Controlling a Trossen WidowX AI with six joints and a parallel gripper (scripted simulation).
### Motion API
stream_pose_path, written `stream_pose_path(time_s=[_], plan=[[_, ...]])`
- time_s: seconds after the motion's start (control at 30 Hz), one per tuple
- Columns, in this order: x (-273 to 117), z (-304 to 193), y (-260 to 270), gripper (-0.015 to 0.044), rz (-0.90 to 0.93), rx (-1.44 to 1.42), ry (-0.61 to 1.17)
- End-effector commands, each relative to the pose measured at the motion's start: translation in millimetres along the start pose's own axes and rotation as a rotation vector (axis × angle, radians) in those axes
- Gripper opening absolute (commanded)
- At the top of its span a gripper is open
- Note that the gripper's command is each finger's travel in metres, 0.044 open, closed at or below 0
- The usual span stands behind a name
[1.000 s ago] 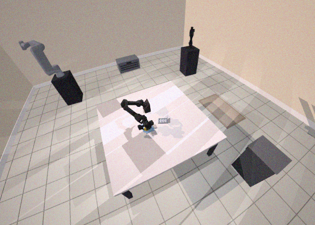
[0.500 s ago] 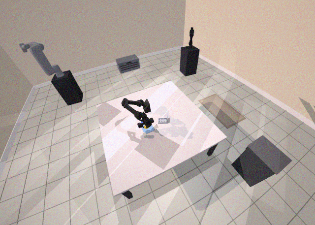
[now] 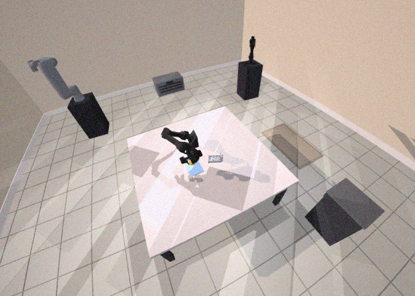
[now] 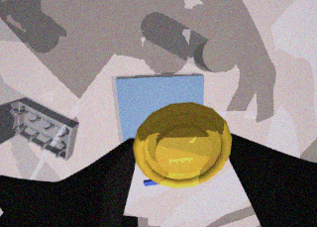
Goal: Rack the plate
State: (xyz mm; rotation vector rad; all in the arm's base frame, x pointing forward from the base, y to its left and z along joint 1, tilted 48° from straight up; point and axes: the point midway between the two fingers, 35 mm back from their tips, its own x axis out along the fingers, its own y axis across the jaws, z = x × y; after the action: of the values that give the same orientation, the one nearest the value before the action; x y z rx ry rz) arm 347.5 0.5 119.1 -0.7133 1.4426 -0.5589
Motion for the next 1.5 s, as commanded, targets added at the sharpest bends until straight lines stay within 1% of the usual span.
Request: stream_pose_path(time_s=[0.0,0.3,0.43,0.63,0.83,0.93,1.17,1.47], plan=[[-14,1,3,0.0,0.0,-0.003,0.006],[-47,2,1,0.0,-0.006,-0.005,-0.002],[-49,2,2,0.0,-0.005,0.0,-0.003],[-53,-17,65,0.0,0.011,0.165,0.01],[-52,-51,127,0.0,-0.001,0.358,0.03],[-51,-68,147,0.0,-0.014,0.435,0.035],[-50,-69,148,0.0,-0.013,0.437,0.038],[-24,-74,150,0.0,0.094,0.29,0.157]])
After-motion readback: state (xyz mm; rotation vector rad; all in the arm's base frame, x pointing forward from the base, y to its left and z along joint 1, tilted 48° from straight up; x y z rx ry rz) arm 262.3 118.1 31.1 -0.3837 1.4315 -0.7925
